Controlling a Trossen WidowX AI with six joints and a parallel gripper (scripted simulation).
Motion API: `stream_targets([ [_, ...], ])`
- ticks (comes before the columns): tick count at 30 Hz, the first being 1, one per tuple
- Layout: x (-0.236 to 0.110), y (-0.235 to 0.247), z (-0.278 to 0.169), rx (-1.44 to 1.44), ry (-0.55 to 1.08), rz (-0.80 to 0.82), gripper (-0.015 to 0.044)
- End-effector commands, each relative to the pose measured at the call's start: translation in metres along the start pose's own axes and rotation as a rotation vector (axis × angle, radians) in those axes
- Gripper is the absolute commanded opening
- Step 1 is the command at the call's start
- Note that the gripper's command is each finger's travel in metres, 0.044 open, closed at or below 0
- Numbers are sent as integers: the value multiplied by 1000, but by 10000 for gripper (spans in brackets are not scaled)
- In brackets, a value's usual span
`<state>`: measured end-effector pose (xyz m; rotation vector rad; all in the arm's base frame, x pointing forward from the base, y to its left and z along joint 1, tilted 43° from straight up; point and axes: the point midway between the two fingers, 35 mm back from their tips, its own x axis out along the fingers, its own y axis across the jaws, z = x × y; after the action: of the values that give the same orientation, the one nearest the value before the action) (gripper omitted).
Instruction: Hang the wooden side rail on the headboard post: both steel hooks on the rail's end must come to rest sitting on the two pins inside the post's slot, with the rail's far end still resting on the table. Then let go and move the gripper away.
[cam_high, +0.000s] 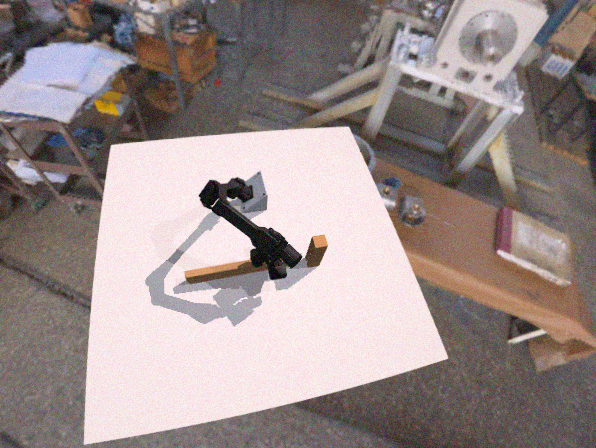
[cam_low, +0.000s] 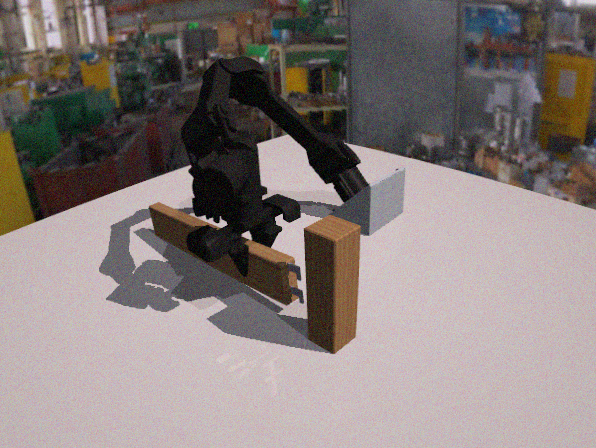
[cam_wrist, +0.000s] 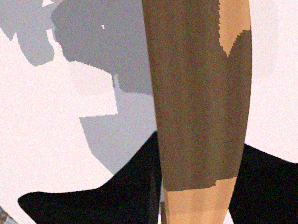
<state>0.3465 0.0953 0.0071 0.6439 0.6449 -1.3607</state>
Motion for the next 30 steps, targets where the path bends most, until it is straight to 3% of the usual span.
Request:
stream_targets([
  [1,-2,0,-4,-2,4,8,0],
  [30,-4,1,-6,-2,4,8,0],
])
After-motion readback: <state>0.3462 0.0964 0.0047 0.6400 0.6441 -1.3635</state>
